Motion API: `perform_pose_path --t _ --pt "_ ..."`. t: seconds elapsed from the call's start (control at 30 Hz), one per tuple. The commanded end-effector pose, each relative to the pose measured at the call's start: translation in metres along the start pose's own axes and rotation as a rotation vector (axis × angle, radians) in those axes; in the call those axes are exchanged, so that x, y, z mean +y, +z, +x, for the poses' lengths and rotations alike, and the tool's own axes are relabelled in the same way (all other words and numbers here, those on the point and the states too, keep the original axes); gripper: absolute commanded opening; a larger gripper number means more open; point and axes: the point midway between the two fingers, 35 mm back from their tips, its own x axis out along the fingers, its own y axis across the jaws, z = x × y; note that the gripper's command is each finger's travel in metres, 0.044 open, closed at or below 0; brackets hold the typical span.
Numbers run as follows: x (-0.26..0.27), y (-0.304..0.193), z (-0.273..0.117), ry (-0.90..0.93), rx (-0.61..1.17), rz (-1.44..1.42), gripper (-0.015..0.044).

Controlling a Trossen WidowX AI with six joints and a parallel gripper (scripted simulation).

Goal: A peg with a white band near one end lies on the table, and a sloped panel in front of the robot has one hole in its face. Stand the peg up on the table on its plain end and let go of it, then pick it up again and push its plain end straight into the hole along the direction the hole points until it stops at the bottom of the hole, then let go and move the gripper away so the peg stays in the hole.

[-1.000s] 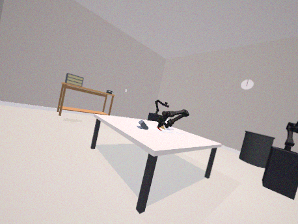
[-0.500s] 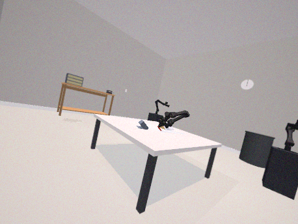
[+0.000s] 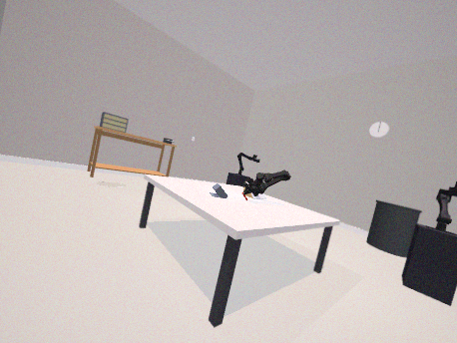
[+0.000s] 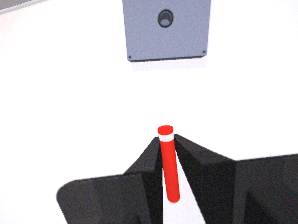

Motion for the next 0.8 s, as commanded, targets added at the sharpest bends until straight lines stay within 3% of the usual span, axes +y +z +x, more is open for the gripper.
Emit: perform_pose_path --t 0.0,0.77 --pt "-0.002 -0.002 -0.002 -0.004 -0.034 0.005 0.0049" --pt "-0.002 -0.011 -0.015 -0.004 -0.234 0.006 0.0049"
